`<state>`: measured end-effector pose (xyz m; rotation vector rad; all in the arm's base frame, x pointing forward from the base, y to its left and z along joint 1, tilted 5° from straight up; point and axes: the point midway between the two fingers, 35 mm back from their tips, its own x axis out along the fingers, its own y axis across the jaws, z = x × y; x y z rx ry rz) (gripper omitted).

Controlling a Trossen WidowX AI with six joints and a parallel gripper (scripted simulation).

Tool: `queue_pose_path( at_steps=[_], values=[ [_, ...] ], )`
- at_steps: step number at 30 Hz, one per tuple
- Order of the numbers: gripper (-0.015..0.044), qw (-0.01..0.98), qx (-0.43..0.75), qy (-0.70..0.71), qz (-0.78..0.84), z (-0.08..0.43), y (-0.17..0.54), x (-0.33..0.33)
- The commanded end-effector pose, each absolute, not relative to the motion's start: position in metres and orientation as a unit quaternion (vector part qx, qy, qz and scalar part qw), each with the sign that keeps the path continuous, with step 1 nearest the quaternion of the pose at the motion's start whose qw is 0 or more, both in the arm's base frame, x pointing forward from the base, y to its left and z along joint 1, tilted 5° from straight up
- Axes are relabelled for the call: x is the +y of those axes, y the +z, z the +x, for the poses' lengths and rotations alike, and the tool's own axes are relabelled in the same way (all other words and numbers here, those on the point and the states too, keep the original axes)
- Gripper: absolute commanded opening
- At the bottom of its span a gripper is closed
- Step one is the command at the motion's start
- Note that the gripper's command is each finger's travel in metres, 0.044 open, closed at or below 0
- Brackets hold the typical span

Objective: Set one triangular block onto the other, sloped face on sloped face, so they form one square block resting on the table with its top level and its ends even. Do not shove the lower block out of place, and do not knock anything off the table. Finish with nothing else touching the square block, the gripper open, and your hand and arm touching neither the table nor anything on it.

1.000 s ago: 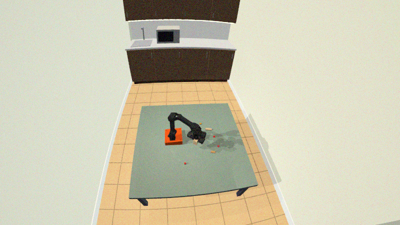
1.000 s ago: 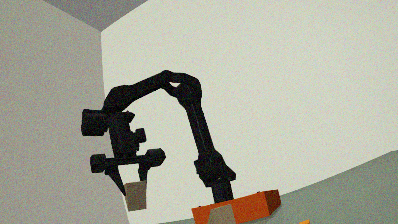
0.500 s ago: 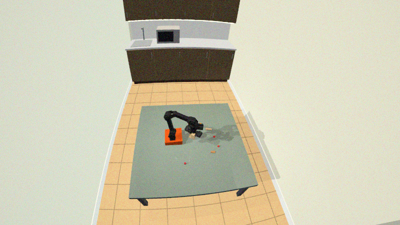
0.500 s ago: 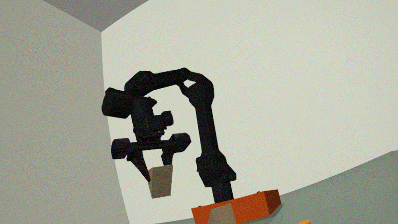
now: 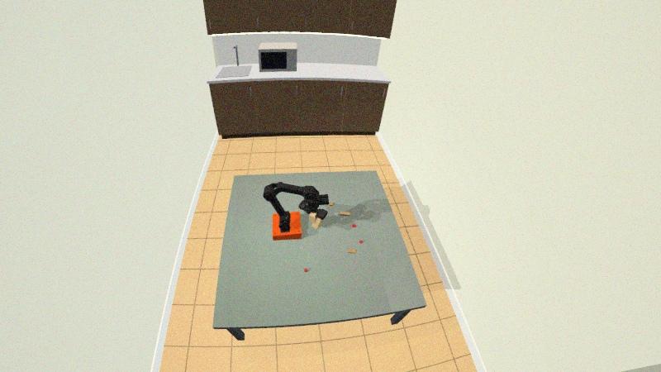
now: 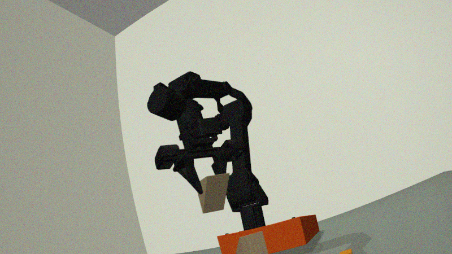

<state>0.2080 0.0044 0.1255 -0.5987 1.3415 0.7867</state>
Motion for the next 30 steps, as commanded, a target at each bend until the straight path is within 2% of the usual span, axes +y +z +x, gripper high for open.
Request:
queue_pose_path(
  at_steps=[1,17,30],
  values=[
    [0.0000,0.673,0.596,0.349,-0.263,0.205,0.123,0.009],
    [0.0000,0.674,0.596,0.350,-0.262,0.214,0.054,0.033],
    [0.0000,0.674,0.596,0.350,-0.262,0.218,0.026,0.041]
  ],
)
